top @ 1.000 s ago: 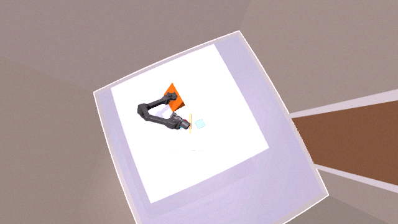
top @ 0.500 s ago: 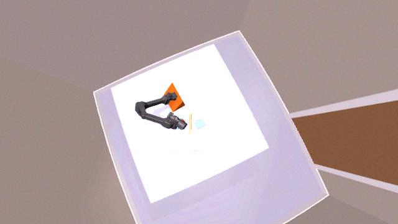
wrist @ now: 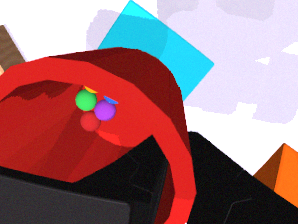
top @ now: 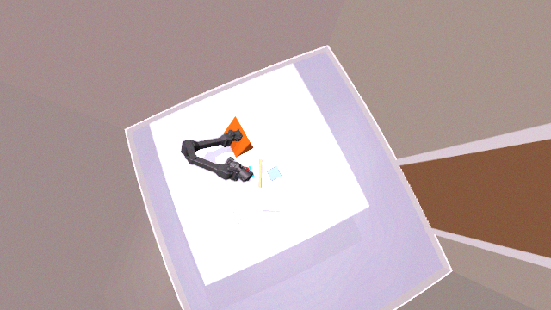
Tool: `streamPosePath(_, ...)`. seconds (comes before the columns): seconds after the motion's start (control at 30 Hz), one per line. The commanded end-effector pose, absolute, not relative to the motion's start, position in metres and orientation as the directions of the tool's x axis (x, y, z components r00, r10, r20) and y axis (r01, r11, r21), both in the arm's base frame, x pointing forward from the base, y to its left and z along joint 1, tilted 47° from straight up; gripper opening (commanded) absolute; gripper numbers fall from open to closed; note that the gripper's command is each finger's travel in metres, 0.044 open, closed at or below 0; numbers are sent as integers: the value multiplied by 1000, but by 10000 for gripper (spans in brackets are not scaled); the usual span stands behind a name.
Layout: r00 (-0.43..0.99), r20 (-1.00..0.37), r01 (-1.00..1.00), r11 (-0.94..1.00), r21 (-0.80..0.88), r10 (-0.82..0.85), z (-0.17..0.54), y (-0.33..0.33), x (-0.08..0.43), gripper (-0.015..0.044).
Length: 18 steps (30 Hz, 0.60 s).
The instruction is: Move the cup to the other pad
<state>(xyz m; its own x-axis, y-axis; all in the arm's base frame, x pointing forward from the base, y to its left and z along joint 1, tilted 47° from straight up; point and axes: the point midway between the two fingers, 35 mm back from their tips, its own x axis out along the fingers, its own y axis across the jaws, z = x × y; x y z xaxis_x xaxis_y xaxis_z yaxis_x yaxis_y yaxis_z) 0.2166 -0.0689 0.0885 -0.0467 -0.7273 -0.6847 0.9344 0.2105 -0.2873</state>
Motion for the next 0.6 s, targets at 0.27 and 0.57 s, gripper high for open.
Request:
streamPosePath(0.27,-49,-682,932,213,-294,-730,79,-80,214,0)
streamPosePath(0.57,-49,-682,932,213,-294,-729,72,-88,214,0)
